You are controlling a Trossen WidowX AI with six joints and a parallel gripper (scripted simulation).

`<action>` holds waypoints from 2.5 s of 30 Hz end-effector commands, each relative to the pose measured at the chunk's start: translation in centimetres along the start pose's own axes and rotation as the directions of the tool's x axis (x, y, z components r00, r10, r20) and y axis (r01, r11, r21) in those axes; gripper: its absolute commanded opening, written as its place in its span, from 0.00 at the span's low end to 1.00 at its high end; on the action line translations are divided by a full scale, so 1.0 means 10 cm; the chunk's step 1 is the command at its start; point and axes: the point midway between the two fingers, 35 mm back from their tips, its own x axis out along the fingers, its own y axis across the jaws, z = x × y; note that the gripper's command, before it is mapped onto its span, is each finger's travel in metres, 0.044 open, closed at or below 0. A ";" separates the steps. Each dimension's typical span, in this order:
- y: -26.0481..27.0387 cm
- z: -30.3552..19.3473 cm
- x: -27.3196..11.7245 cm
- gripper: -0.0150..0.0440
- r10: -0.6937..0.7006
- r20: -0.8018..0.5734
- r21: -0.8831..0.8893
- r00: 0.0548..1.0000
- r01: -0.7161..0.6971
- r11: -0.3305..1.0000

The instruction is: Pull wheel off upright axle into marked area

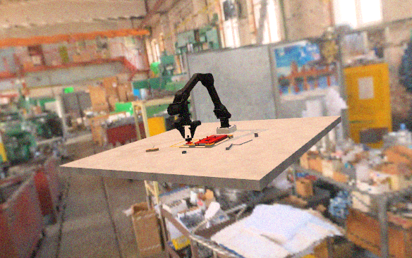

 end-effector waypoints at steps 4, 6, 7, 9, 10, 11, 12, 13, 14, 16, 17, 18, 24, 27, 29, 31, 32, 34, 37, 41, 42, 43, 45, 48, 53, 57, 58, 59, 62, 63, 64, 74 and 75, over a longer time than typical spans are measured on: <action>0.01 -0.02 0.10 0.76 -0.004 0.000 0.001 1.000 0.004 1.000; 0.01 0.00 0.06 0.72 0.000 0.003 -0.002 1.000 0.000 1.000; 0.01 0.00 0.06 0.67 0.000 0.003 -0.002 1.000 0.000 1.000; 0.01 0.00 0.06 0.58 0.000 0.003 -0.002 1.000 0.000 1.000; 0.01 0.00 0.06 0.57 0.000 0.003 -0.002 1.000 0.000 1.000; 0.01 0.00 0.06 0.56 0.000 0.003 -0.002 1.000 0.000 1.000; 0.01 0.00 0.06 0.55 0.000 0.003 -0.002 1.000 0.000 1.000; 0.01 0.00 0.06 0.54 0.000 0.003 -0.002 1.000 0.000 1.000; 0.01 0.00 0.06 0.53 0.000 0.003 -0.002 1.000 0.000 1.000; 0.01 0.00 0.06 0.51 0.000 0.003 -0.002 1.000 0.000 1.000; 0.01 0.00 0.06 0.49 0.000 0.003 -0.002 1.000 0.000 1.000; 0.01 0.00 0.06 0.45 0.000 0.003 -0.002 1.000 0.000 1.000; 0.01 0.00 0.05 0.25 0.000 0.003 -0.002 1.000 0.000 1.000; 0.01 0.00 0.04 0.25 -0.001 0.003 -0.002 1.000 0.001 1.000; 0.01 0.00 0.03 0.25 -0.001 0.003 -0.002 1.000 0.001 1.000; 0.01 0.00 0.02 0.25 -0.001 0.003 -0.002 1.000 0.001 1.000; 0.01 0.00 0.02 0.25 -0.001 0.003 -0.002 1.000 0.001 1.000; 0.01 0.00 0.01 0.25 -0.001 0.003 -0.002 1.000 0.001 1.000; 0.01 0.00 0.00 0.25 -0.001 0.003 -0.002 1.000 0.001 1.000; 0.01 0.00 -0.01 0.25 -0.001 0.003 -0.001 1.000 0.001 1.000; 0.01 0.00 -0.01 0.25 -0.001 0.003 -0.001 1.000 0.001 1.000; 0.01 0.00 -0.02 0.25 -0.001 0.003 -0.001 1.000 0.001 1.000; 0.01 0.00 -0.02 0.25 -0.001 0.003 -0.001 1.000 0.001 1.000; 0.01 0.00 -0.03 0.25 -0.001 0.003 -0.001 1.000 0.001 1.000; 0.01 0.00 -0.05 0.25 -0.001 0.003 -0.001 1.000 0.001 1.000; 0.01 0.01 -0.06 0.25 -0.001 0.002 -0.001 1.000 0.001 1.000; 0.01 0.01 -0.07 0.25 -0.001 0.002 -0.001 1.000 0.001 1.000; 0.01 0.01 -0.07 0.25 -0.001 0.002 -0.001 1.000 0.001 1.000; 0.01 0.01 -0.08 0.25 -0.002 0.002 -0.001 1.000 0.002 1.000; 0.01 0.01 -0.08 0.25 -0.002 0.002 -0.001 1.000 0.002 1.000; 0.01 0.01 -0.09 0.25 -0.002 0.002 -0.001 1.000 0.002 1.000; 0.01 0.01 -0.12 0.25 -0.002 0.002 0.000 1.000 0.002 1.000; 0.01 0.01 -0.12 0.25 -0.002 0.002 0.000 1.000 0.002 1.000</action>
